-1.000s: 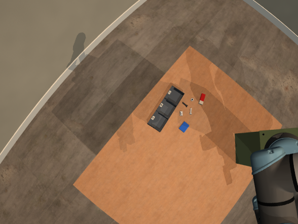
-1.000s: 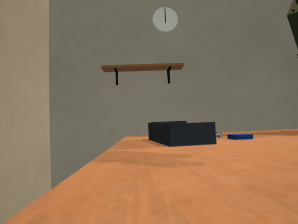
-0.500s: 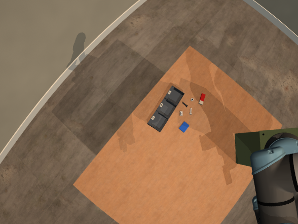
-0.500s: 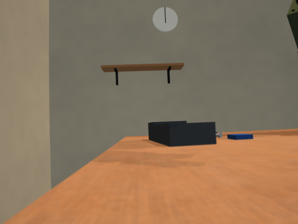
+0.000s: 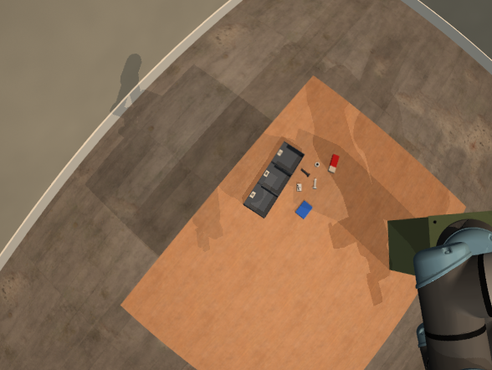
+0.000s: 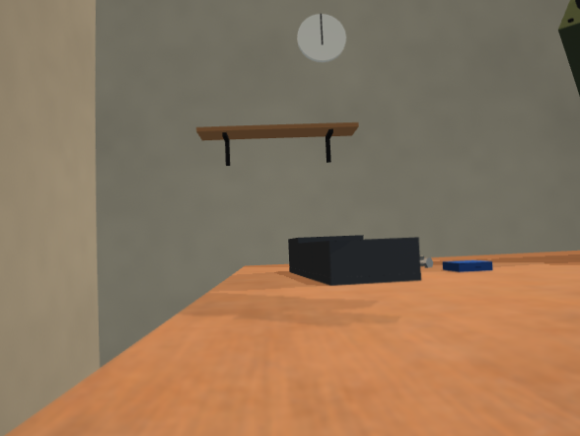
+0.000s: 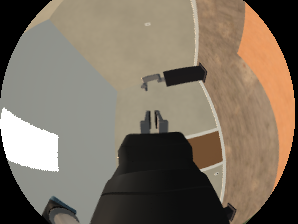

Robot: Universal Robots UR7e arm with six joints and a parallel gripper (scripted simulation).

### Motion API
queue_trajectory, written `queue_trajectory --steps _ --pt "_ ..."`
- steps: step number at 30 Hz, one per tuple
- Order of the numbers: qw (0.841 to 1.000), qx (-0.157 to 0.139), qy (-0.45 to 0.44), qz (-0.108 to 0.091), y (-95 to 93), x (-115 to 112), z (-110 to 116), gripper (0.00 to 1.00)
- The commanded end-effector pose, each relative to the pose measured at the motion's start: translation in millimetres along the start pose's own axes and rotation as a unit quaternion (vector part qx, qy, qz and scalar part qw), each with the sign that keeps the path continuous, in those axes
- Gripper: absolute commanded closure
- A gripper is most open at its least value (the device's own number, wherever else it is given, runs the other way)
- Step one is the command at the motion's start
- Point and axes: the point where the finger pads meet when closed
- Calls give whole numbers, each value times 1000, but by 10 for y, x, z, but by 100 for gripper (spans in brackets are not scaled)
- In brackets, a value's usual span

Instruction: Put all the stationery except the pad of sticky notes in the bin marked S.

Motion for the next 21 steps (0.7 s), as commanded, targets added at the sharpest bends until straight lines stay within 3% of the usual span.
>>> queue_trajectory --steps 1,19,20,21 --pt "1000 0 0 0 79 491 27 69" --pt "1000 0 0 0 79 491 27 69" --pt "1000 -19 15 5 83 487 41 69" --pt "999 -7 37 11 88 482 29 69"
Point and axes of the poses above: the point where the finger pads meet when closed, its own y axis back along the fingers, its own x axis across the jaws, z = x × y, and after that the axes turned 15 degrees about y, right-handed
